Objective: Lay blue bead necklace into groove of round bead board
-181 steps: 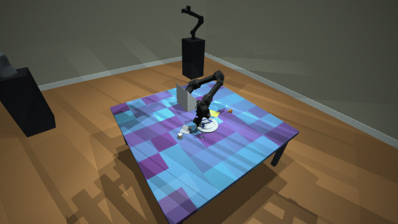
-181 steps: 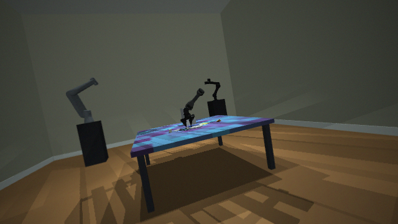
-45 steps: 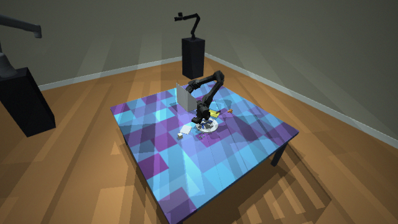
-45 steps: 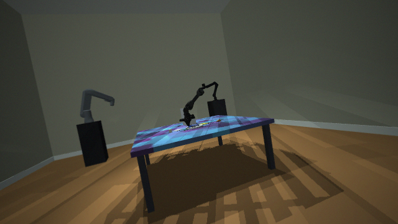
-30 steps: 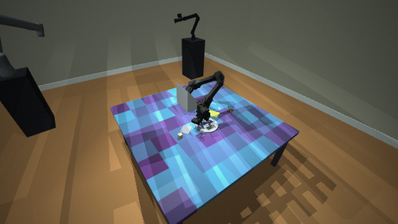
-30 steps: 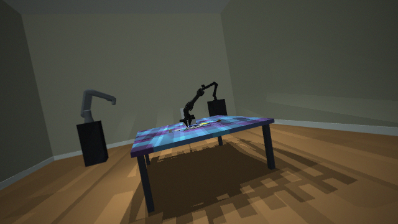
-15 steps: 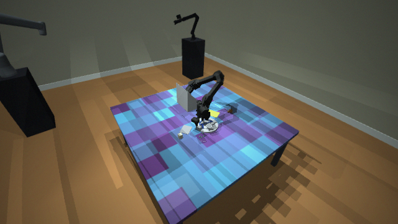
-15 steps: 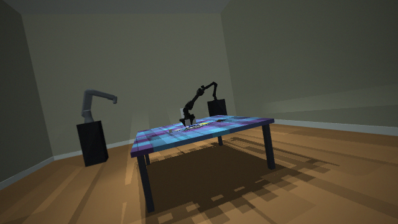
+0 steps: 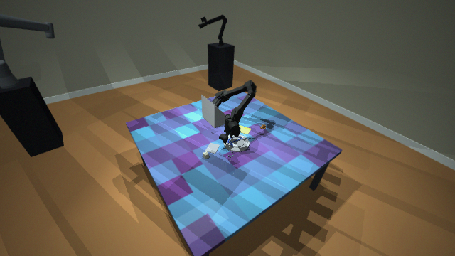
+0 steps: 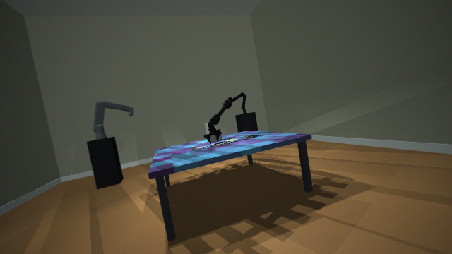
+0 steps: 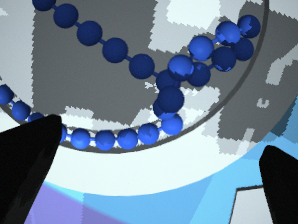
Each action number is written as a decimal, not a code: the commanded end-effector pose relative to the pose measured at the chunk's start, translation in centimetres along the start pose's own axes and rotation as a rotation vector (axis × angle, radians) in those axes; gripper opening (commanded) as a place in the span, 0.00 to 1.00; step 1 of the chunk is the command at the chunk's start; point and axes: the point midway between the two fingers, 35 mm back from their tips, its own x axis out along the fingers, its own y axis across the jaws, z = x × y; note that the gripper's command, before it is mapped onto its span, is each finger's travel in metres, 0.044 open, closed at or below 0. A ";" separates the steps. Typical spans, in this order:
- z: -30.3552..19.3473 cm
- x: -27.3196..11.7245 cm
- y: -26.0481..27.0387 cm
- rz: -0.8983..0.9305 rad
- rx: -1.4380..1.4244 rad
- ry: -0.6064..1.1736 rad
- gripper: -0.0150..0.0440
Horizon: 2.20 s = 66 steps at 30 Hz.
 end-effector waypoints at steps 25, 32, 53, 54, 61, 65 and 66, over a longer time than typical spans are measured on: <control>5.0 -2.8 5.7 -0.001 -1.014 0.000 0.46; 5.0 -1.2 5.7 0.000 -1.014 0.000 0.46; 5.0 0.8 5.7 -0.001 -1.014 -0.001 0.46; 5.0 1.0 5.7 0.000 -1.014 -0.001 0.46; 4.9 1.2 5.8 0.001 -1.013 -0.001 0.46; 5.0 1.0 5.7 -0.006 -1.020 0.002 0.28; 5.0 1.0 5.7 -0.006 -1.020 0.002 0.25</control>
